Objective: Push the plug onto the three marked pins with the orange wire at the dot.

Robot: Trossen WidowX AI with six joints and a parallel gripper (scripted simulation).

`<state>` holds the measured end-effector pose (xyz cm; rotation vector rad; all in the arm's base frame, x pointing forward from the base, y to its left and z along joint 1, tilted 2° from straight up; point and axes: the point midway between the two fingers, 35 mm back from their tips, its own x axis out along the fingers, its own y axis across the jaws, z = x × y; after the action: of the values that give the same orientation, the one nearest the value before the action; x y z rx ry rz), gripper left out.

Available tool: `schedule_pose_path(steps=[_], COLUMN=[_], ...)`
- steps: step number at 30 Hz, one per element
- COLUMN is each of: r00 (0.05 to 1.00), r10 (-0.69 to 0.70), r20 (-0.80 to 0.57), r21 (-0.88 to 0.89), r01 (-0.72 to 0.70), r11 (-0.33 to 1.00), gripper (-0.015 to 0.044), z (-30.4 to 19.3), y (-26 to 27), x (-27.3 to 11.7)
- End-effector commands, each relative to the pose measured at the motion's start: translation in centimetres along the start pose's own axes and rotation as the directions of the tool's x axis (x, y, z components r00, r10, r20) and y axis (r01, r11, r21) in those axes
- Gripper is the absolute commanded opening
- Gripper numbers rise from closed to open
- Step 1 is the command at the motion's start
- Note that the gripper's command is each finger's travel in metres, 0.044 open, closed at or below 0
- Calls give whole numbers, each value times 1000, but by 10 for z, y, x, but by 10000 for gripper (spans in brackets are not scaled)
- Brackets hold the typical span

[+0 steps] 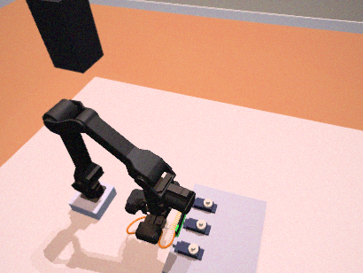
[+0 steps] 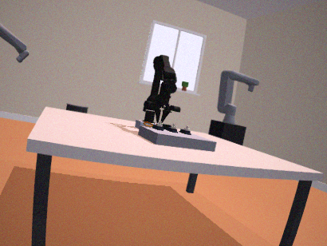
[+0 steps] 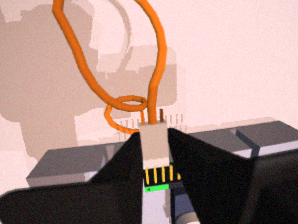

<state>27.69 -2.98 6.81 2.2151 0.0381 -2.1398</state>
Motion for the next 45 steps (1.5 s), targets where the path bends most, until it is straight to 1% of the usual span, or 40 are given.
schedule_pose_path(steps=[1, 33, 41, 43, 45], r00=[1000, 1000, 1000, 1000, 1000], r10=[3, 3, 3, 3, 3], r20=[3, 2, 2, 2, 2], r21=[3, 3, 3, 3, 3], r01=[-3, -3, -3, -3, -3], r11=[1000, 1000, 1000, 1000, 1000], gripper=[0, 0, 210, 263, 315], z=[-3, -23, -20, -20, -21], y=[0, 2, 1, 1, 1], x=[0, 1, 3, -4, -19])
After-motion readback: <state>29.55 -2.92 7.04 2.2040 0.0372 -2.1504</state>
